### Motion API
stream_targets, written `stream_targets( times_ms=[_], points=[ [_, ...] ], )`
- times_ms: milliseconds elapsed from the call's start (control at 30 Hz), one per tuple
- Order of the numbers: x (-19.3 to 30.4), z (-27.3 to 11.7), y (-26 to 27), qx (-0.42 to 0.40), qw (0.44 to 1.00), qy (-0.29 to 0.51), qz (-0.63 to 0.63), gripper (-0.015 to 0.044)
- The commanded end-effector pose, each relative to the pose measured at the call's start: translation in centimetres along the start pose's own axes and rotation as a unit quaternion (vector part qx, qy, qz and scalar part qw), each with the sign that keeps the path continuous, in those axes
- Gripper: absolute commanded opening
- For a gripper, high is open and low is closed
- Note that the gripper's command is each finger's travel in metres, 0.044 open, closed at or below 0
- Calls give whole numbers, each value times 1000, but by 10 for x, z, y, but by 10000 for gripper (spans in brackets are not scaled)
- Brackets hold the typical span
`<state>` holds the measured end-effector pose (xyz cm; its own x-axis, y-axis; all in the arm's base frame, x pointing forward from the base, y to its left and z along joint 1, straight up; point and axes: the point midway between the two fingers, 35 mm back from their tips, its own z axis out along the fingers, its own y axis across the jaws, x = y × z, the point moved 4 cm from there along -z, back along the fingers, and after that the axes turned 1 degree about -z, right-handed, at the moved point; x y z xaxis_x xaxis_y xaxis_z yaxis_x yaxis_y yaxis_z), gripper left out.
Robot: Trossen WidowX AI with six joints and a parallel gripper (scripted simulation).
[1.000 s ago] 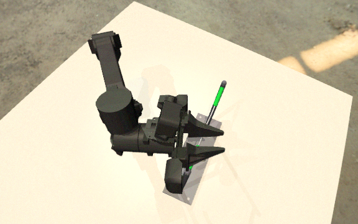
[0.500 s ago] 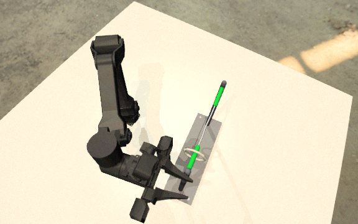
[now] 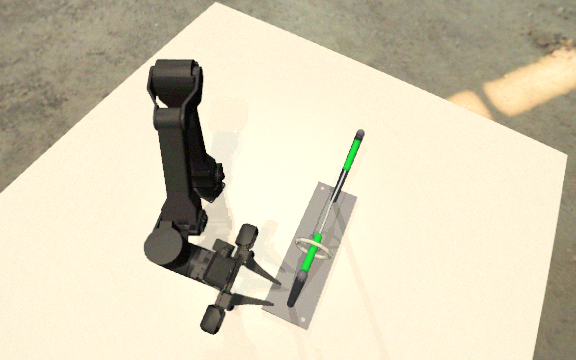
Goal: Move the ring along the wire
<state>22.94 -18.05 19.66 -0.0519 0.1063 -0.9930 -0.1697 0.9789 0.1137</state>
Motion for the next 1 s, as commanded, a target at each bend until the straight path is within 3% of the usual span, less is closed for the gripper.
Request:
stream_targets(
  times_ms=[0, 400, 633, 967],
  points=[
    [38, -14, 12, 1, 999, 12, 41, 160],
    [107, -50, 66, 7, 992, 23, 128, 160],
    [106, -48, 67, 8, 993, 24, 119, 160],
    [73, -13, 69, 28, 999, 29, -22, 160]
  ],
)
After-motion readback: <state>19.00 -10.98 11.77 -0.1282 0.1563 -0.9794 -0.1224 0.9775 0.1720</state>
